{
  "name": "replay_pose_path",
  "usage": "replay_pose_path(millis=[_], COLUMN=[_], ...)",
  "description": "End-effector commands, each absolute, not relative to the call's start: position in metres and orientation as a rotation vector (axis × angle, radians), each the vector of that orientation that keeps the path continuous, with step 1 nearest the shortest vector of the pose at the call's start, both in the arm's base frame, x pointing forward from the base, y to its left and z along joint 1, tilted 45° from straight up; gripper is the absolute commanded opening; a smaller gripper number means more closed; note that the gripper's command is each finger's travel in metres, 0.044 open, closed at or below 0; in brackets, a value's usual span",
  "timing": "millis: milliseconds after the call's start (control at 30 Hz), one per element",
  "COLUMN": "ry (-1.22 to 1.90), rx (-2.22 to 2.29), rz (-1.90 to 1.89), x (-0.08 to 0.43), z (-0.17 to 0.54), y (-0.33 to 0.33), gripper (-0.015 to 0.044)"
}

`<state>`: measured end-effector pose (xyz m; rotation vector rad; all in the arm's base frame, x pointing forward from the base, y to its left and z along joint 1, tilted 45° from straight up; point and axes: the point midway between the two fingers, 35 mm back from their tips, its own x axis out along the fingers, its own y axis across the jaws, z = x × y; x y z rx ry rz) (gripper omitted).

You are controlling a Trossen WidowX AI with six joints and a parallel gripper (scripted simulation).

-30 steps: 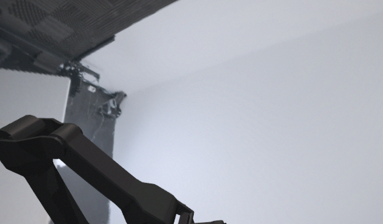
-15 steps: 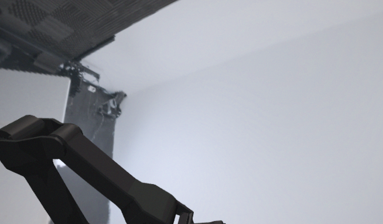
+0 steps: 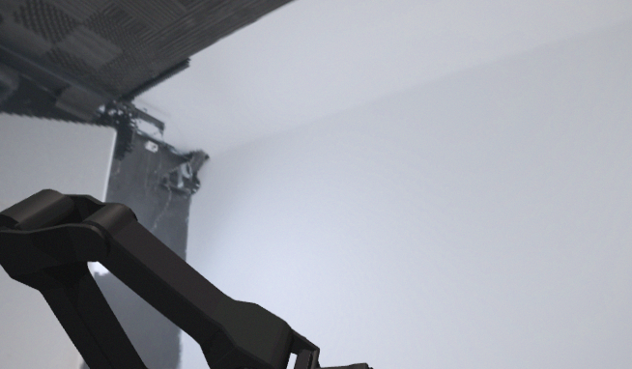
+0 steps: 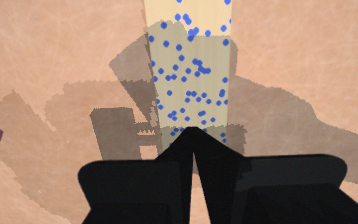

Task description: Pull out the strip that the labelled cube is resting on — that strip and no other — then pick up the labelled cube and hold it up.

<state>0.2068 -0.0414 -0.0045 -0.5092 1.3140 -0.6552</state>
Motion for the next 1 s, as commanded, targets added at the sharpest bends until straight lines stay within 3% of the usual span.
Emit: replay_pose_path(millis=[0,267,800,967], ry=[1.328,1.347,1.356,1.355], rx=[-0.508,-0.509,-0.533,-0.533], rz=[-0.653,-0.659,-0.639,-0.639], x=[0.206,0.204,0.266,0.284], z=[0.005,0.025,0.039,0.045], y=[-0.031,-0.013,-0.009,-0.007], gripper=[0.0,0.0,0.042,0.044])
